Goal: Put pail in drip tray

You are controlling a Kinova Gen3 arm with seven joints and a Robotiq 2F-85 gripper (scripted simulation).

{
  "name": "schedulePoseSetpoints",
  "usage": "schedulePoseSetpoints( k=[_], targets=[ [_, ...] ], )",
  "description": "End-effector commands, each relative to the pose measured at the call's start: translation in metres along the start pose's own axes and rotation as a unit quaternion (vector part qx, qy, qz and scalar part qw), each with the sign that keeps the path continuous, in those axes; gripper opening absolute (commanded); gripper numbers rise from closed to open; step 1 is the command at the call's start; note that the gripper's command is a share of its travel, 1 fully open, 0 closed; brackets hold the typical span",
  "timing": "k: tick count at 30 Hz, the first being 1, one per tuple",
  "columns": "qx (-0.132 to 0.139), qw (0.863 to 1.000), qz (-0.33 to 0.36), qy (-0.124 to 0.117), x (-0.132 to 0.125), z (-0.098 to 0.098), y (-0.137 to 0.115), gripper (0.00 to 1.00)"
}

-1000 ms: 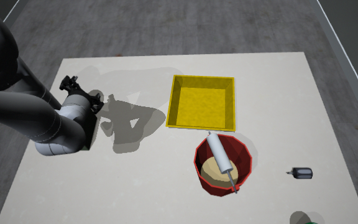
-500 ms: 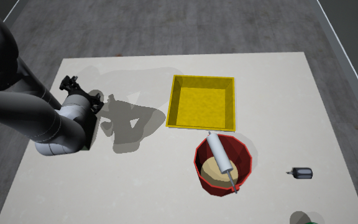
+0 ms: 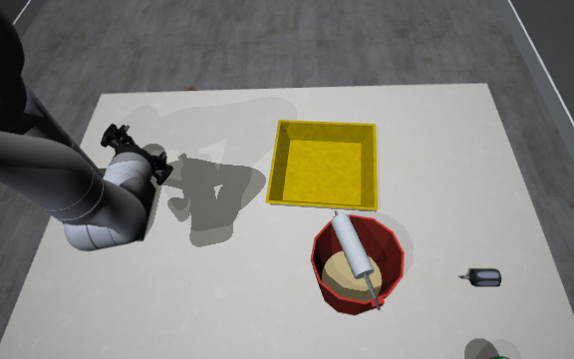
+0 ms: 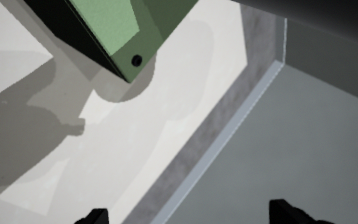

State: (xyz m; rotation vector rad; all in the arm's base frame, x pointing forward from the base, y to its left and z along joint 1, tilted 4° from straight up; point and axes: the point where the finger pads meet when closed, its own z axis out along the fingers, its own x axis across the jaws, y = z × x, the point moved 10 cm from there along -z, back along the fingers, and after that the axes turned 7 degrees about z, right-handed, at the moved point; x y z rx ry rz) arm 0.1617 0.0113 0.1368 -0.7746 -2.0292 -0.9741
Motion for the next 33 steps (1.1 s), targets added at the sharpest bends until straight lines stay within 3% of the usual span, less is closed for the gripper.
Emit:
schedulePoseSetpoints(
  k=[1,4,9,19,21,28,33],
  targets=[
    [0.022,0.999,-0.019,-0.013,-0.006,-0.015,0.016,1.00],
    [0.029,0.999,-0.026,-0.017,-0.007,-0.020,0.022,1.00],
    [0.074,0.994,-0.070,-0.045,-0.023,-0.052,0.056,1.00],
    [0.175,0.964,-0.169,-0.108,-0.056,-0.121,0.130,1.00],
    [0.175,0.964,-0.169,-0.108,-0.056,-0.121,0.130,1.00],
    [0.256,0.920,-0.251,-0.156,-0.081,-0.173,0.188,1.00],
    [0.309,0.881,-0.303,-0.188,-0.100,-0.208,0.225,1.00]
  ],
)
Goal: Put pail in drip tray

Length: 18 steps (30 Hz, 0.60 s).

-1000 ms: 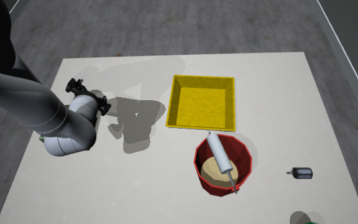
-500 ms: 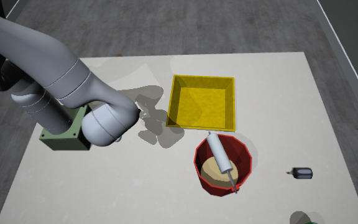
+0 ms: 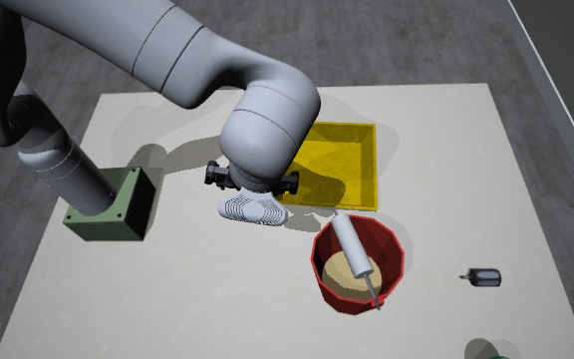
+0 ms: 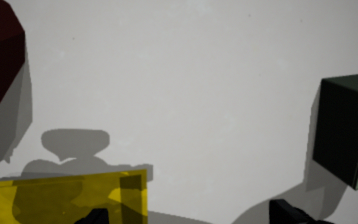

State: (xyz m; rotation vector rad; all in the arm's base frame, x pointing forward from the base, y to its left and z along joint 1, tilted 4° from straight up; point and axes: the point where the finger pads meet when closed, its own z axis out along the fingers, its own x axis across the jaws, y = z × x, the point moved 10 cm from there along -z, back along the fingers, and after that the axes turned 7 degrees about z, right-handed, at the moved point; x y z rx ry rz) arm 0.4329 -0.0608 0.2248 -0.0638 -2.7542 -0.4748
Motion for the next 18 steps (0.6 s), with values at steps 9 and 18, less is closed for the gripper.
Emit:
schedulePoseSetpoints(
  k=[9,18],
  targets=[
    [0.110,0.985,-0.119,-0.061,-0.083,-0.059,-0.001,1.00],
    [0.168,0.963,-0.180,-0.107,-0.130,-0.091,-0.004,1.00]
  ],
)
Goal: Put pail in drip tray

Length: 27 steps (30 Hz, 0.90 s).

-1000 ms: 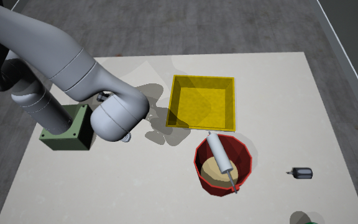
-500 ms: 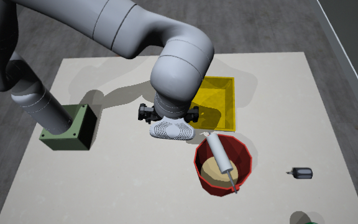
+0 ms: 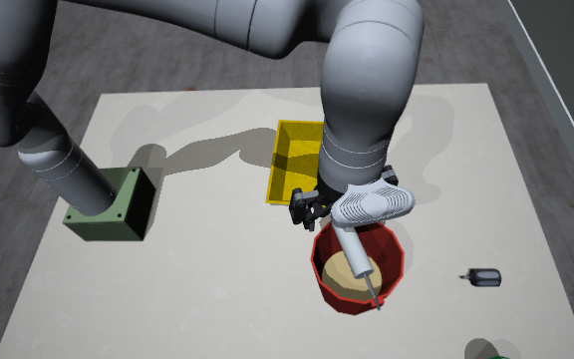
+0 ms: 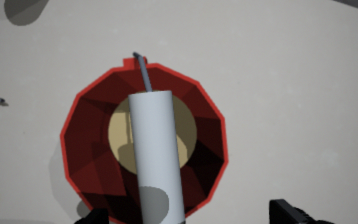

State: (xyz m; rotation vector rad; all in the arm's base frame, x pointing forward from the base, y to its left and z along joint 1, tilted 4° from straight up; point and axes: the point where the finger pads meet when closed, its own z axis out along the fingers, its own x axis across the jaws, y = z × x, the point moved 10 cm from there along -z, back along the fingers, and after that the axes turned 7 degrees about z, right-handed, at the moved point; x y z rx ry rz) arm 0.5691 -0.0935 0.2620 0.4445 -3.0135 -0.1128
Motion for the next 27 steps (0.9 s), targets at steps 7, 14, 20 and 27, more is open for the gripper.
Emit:
schedulePoseSetpoints(
  k=[7,14,20,27],
  targets=[
    [0.023,0.999,-0.029,-0.015,-0.0209,-0.0019,-0.0088,1.00],
    [0.023,0.999,-0.029,-0.015,-0.0208,-0.0019,-0.0089,1.00],
    [0.023,0.999,-0.029,-0.015,-0.0208,-0.0022,-0.0089,1.00],
    [0.023,0.999,-0.029,-0.015,-0.0208,-0.0022,-0.0089,1.00]
  ],
)
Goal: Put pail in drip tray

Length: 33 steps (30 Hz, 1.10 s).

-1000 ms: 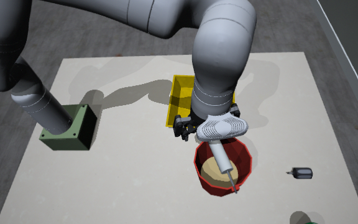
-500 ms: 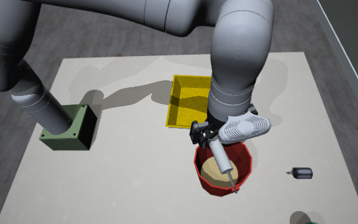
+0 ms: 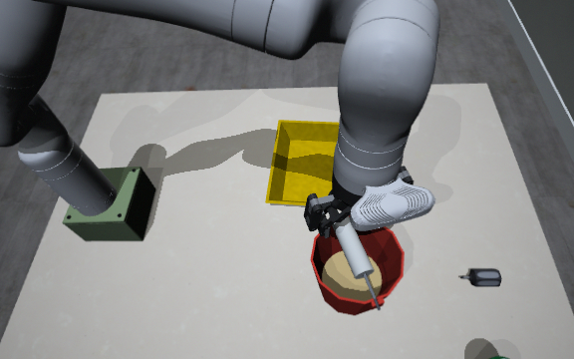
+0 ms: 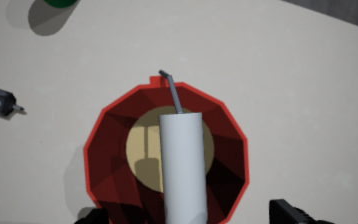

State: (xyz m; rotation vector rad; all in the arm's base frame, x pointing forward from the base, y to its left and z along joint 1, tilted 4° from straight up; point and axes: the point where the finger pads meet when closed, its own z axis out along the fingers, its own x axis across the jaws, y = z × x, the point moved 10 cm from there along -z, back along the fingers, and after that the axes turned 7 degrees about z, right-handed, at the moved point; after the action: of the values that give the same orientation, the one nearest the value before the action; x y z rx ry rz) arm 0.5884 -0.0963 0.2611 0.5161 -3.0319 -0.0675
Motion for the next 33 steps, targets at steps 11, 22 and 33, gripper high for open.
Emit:
schedulePoseSetpoints(
  k=[11,22,33],
  targets=[
    [0.005,1.000,-0.008,-0.004,-0.0032,-0.0008,-0.0008,1.00],
    [0.005,1.000,-0.008,-0.004,-0.0032,-0.0007,-0.0008,1.00],
    [0.004,1.000,-0.008,-0.002,-0.0019,0.0034,-0.0004,1.00]
  ],
)
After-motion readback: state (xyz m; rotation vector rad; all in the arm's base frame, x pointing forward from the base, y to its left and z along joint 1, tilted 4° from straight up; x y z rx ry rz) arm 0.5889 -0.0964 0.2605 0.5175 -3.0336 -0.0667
